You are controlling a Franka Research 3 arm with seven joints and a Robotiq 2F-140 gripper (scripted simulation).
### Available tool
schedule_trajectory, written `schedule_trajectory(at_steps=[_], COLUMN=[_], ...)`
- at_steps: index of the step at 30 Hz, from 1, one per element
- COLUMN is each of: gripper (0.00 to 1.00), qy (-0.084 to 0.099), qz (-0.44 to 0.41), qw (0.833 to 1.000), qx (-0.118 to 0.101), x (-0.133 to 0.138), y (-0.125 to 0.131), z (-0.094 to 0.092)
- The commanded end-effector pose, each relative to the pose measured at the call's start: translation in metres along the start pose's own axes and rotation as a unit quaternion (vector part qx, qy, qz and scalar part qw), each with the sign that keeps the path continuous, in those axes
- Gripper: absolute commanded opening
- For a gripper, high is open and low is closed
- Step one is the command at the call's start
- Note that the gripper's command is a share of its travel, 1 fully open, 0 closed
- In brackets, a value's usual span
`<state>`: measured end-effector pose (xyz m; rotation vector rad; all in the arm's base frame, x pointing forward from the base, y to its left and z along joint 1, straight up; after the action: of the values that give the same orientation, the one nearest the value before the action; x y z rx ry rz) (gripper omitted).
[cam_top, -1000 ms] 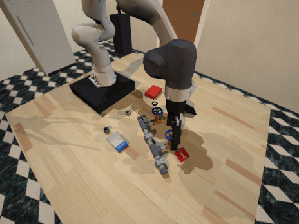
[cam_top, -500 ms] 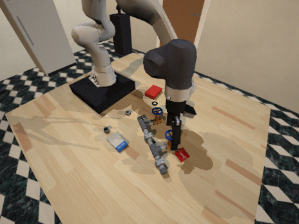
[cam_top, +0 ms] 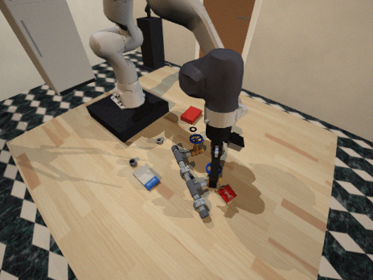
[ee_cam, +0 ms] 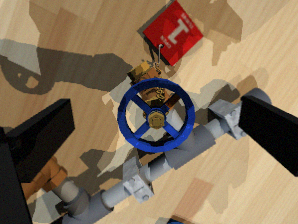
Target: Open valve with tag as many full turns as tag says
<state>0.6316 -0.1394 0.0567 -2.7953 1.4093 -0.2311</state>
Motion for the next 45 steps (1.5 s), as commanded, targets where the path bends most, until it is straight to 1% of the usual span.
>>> schedule_trajectory(at_steps=[1,2,9,16,18,19,26,33,35,36,45], gripper=[1.00,1.00,1.00,1.00,1.00,1.00,1.00,1.00,1.00,1.00,1.00], qy=[0.005,0.005,-0.001,-0.008,-0.008,-0.011,-0.018,-0.026,-0.026,-0.028,-0.032], qz=[0.109,0.151,0.259,0.367,0.367,0.406,0.506,0.600,0.600,0.633,0.735], qw=[0.994,0.989,0.966,0.930,0.930,0.914,0.862,0.799,0.799,0.773,0.676], qx=[-0.007,-0.006,0.003,0.011,0.011,0.013,0.022,0.029,0.029,0.031,0.037], x=[-0.0017,-0.0017,-0.0015,-0.0014,-0.0014,-0.0013,-0.0013,-0.0014,-0.0014,-0.0014,-0.0017], y=[-0.0004,-0.0004,0.0000,0.0005,0.0005,0.0006,0.0011,0.0015,0.0015,0.0016,0.0019], z=[0.0008,0.0008,0.0008,0.0008,0.0008,0.0008,0.0008,0.0008,0.0008,0.0009,0.0009])
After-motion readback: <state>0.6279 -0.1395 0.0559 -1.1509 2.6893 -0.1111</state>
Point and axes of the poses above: the point where the finger pads meet when closed, its own z axis out along the fingers, its own x axis across the jaws, y = z × x, the point moved 2 cm from there along -z, back along the fingers, and after that the axes turned 11 degrees about -z, right-handed, at the moved point
